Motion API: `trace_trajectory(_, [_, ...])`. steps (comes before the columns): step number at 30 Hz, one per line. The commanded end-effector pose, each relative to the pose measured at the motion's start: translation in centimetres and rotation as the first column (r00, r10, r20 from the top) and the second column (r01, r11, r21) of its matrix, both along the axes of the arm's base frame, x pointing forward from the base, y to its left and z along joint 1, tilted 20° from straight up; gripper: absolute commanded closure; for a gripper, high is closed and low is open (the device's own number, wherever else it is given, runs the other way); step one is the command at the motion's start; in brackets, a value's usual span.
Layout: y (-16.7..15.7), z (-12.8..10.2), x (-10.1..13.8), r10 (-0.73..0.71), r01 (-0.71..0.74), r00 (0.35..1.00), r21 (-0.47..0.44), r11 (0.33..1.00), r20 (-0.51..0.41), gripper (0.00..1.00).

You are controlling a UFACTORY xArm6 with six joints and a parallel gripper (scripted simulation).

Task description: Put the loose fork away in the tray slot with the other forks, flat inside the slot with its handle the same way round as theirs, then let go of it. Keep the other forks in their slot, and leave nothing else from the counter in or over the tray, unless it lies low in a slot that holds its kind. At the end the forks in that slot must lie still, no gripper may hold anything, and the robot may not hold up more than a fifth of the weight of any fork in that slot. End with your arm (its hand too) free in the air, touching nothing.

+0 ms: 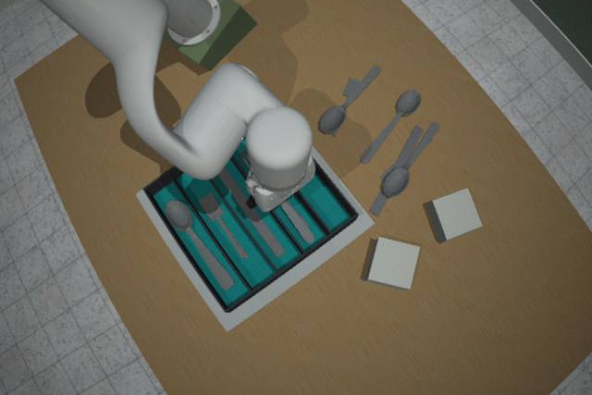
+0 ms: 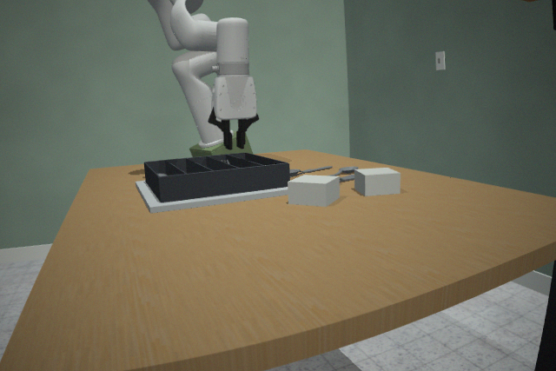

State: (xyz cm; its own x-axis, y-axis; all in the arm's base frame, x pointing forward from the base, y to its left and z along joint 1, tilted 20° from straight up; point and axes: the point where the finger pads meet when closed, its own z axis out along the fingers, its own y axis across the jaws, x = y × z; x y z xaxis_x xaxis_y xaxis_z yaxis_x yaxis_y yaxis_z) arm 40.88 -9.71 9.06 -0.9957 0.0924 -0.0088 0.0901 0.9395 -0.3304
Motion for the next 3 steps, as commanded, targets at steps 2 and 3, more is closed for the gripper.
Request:
trace_trajectory(2, [0.02,0.09,-0.04,0.0,0.0,1.0,0.0,1.0,-0.001,0.76])
trace_trajectory(3, [0.02,0.09,-0.04,0.0,0.0,1.0,0.0,1.0,-0.001,0.76])
